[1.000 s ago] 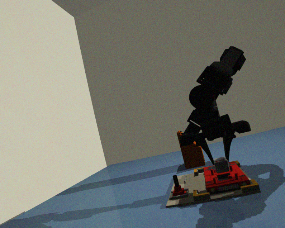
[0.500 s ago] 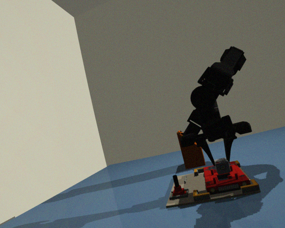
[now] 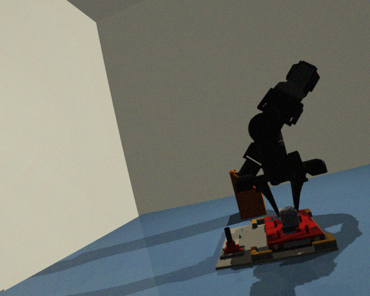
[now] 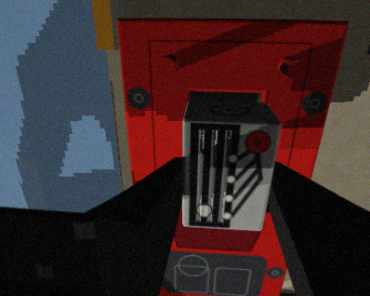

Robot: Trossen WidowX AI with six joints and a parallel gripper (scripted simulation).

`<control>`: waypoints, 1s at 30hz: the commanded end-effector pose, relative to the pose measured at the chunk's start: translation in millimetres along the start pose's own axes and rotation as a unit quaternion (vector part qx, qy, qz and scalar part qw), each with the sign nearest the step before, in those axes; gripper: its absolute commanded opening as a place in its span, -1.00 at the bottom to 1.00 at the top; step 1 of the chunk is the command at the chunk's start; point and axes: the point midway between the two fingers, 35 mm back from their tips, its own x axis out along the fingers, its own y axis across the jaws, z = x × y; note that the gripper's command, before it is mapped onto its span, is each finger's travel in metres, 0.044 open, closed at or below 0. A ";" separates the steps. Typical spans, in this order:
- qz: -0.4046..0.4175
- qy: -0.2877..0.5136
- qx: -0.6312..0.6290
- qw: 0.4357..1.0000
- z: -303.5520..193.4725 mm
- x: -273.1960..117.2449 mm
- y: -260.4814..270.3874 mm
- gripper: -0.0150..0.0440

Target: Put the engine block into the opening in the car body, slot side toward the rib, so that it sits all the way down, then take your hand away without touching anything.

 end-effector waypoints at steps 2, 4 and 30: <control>0.003 -0.001 0.003 1.000 0.2 0.9 0.5 0.05; 0.003 -0.001 0.003 1.000 0.2 1.3 0.5 0.05; 0.003 -0.001 0.002 1.000 0.0 5.8 0.5 0.05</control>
